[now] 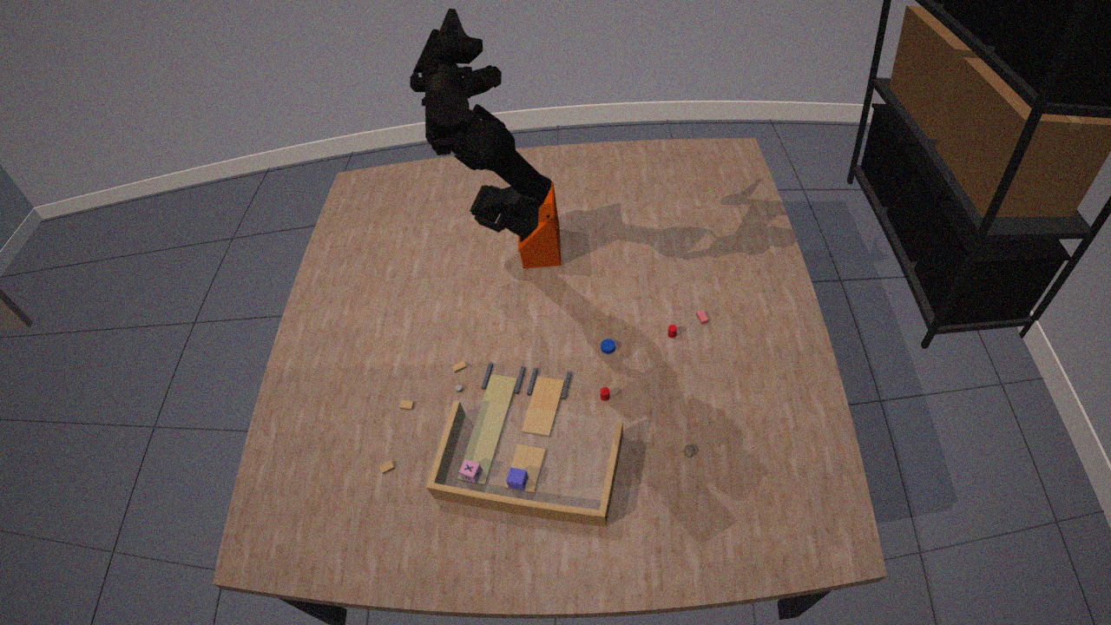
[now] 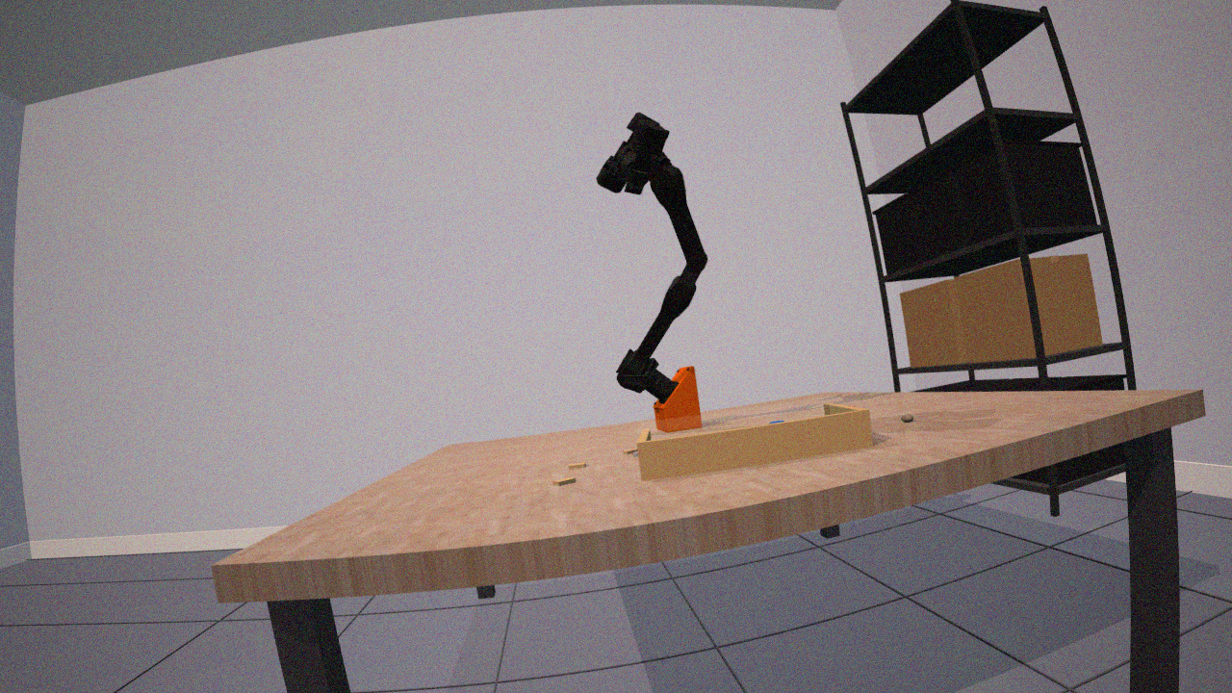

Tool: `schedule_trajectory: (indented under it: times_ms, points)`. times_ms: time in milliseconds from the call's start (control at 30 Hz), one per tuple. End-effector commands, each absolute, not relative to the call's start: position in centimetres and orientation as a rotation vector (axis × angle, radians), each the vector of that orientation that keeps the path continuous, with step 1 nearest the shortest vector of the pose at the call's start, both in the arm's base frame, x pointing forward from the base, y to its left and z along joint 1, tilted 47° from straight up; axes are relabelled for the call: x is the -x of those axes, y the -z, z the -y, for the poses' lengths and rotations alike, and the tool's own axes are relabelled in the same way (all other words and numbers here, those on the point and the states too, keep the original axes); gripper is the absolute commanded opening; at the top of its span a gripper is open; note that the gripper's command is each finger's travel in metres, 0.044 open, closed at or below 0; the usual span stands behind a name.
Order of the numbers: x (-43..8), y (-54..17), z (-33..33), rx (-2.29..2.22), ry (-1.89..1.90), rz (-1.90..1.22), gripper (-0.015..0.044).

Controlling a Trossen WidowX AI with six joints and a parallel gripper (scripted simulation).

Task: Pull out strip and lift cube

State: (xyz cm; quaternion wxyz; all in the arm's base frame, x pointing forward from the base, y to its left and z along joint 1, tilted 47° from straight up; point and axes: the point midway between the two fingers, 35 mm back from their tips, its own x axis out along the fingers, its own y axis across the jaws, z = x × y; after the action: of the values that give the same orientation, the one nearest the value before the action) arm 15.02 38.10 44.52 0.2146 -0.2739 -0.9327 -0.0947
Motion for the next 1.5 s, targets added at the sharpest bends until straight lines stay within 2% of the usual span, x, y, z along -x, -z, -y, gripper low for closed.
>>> schedule_trajectory:
  times_ms: [0,300,633,967,1267,1467]
  points:
    - [-14.9,-44.6,-38.0,0.755,0.264,2.586,0.04]
    - [-8.4,-49.3,-35.3,0.544,0.412,2.586,0.04]
    - [1.3,-54.7,-28.0,0.249,0.768,2.556,0.04]
    - [7.9,-57.9,-18.2,-0.03,1.096,2.37,0.04]
    - [11.1,-58.6,-10.0,-0.193,1.315,2.165,0.04]
    - [11.6,-59.1,-1.4,-0.402,1.355,1.952,0.04]
